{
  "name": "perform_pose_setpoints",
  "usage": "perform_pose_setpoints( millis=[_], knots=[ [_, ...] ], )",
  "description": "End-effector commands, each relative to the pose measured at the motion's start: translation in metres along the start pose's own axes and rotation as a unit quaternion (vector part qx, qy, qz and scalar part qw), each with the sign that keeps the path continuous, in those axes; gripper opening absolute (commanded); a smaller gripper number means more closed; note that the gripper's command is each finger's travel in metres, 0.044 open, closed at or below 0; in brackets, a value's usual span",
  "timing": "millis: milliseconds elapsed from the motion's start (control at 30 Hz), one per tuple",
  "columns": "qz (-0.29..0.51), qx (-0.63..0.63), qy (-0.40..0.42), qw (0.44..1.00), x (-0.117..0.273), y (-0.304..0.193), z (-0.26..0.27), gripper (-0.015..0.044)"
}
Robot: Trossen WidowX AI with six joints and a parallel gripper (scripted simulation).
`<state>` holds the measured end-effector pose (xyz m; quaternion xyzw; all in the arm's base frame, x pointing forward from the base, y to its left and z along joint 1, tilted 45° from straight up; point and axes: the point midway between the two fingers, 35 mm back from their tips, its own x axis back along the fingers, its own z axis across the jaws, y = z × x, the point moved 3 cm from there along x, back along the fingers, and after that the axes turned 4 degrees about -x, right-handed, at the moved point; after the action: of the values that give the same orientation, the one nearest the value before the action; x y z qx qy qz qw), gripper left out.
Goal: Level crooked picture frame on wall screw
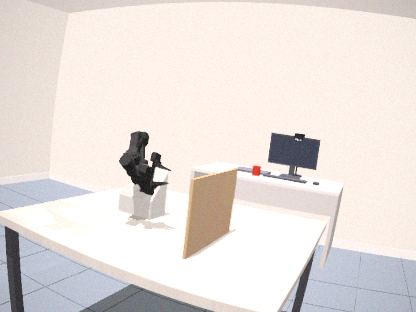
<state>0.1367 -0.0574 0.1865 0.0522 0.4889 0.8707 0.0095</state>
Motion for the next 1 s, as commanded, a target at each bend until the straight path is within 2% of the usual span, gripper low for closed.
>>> perform_pose_setpoints(
  millis=[0,700,967],
  knots=[
    [0.000,0.006,0.003,1.000,0.000,0.000,0.001,0.0260],
    [0.000,-0.001,0.000,1.000,-0.001,0.000,-0.001,0.0260],
    [-0.019,-0.041,-0.015,0.999,-0.038,0.009,-0.031,0.0260]
  ],
)
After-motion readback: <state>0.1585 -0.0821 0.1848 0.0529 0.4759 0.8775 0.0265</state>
